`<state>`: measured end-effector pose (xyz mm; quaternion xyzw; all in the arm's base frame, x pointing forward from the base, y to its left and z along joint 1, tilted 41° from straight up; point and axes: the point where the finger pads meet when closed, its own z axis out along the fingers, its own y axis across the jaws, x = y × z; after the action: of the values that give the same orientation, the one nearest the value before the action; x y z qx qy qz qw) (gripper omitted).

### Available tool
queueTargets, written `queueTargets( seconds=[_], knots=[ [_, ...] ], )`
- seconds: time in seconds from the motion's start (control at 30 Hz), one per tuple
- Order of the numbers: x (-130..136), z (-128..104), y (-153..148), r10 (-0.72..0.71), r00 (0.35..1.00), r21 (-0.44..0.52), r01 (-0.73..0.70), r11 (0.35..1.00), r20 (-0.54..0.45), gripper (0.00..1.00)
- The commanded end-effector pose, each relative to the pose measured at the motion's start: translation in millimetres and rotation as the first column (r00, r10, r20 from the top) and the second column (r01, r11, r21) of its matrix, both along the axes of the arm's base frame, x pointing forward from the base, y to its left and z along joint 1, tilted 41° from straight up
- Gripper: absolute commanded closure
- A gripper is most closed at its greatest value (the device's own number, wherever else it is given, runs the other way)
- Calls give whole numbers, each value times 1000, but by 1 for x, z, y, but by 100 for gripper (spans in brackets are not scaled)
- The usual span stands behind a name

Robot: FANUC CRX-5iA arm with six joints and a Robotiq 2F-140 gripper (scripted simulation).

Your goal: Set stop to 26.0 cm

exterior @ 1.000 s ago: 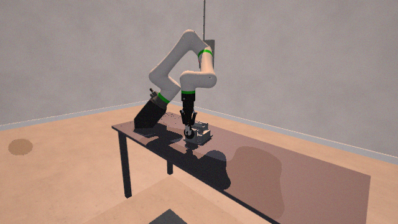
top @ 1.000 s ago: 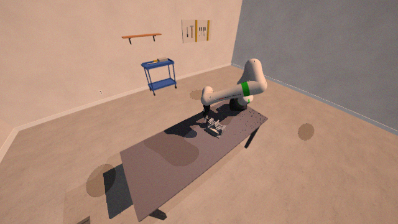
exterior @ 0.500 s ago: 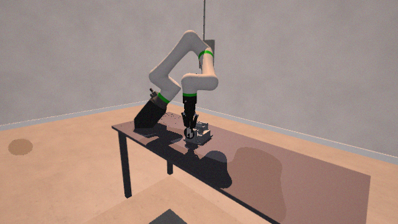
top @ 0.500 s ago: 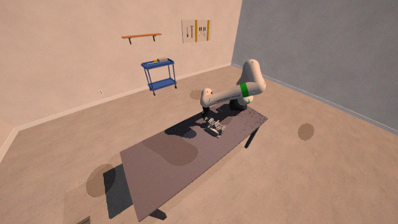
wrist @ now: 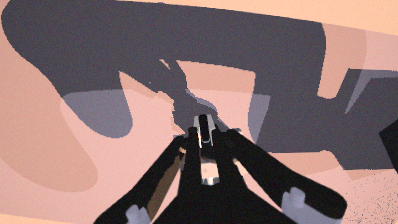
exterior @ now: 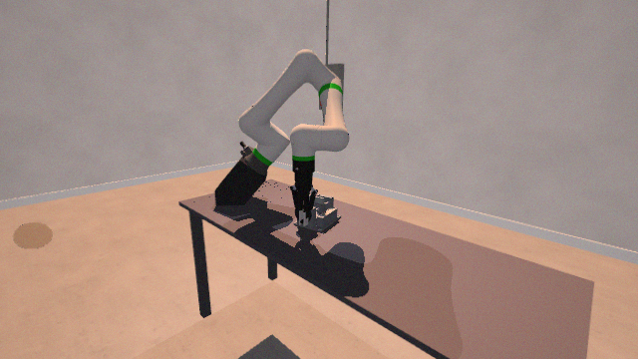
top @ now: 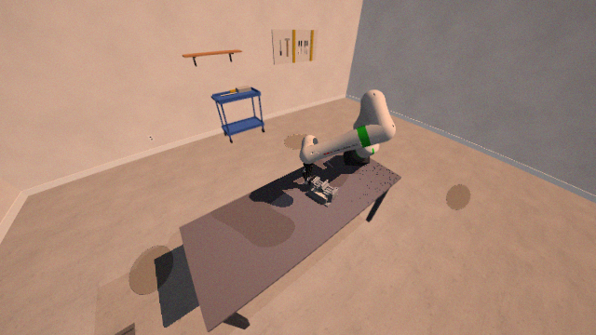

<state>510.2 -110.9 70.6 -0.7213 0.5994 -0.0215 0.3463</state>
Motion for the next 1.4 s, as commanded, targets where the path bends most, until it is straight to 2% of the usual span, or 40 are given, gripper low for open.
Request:
queueTargets(
  seconds=[0.0, 0.27, 0.73, 1.07, 1.37],
  knots=[
    [-1, -7, 2, 0, 1000, 0, 0, 1000, 0, 96],
    [-10, -20, 5, 0, 1000, 0, 0, 1000, 0, 96],
    [-32, -30, 3, 0, 1000, 0, 0, 1000, 0, 96],
    [-46, -26, -3, 0, 1000, 0, 0, 1000, 0, 96],
    [-57, -12, -13, 0, 1000, 0, 0, 1000, 0, 96]
  ],
)
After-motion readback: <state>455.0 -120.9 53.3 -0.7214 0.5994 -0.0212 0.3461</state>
